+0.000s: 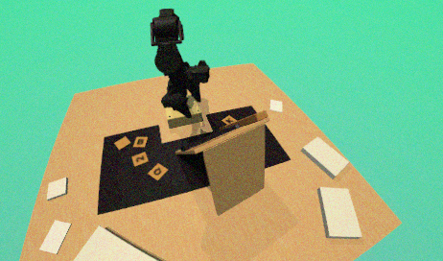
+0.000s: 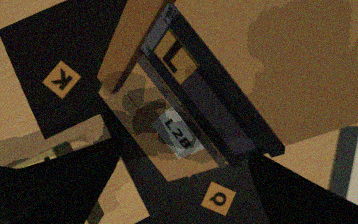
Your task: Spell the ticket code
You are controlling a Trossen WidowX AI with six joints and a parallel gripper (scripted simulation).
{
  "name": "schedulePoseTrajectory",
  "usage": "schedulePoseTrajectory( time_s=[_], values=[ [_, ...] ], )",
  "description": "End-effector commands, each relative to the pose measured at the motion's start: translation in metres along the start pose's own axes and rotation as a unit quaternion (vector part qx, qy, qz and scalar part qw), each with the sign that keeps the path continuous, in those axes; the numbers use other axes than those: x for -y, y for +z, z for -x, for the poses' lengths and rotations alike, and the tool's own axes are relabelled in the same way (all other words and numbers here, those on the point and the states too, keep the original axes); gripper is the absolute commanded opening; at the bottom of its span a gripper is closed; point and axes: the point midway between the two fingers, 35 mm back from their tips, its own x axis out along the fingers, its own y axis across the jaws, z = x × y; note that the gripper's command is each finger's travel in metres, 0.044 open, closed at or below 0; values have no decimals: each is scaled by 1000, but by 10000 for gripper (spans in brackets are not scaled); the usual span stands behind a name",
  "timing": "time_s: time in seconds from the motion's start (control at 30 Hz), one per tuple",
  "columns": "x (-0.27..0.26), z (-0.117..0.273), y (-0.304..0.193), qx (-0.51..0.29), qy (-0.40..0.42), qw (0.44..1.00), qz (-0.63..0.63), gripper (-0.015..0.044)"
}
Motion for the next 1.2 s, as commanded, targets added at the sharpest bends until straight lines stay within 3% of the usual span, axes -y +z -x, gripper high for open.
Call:
schedulePoseTrajectory(
  time_s=[0.0,0.13,0.97,1.1,1.17],
  values=[
    [-12,65,-17,95,-76,945,304,440],
    [-16,78,-19,104,-105,917,370,440],
    [-16,78,-19,104,-106,917,370,440],
    [0,65,-39,81,-93,954,273,340],
    [14,53,-58,60,-83,980,168,340]
  ],
)
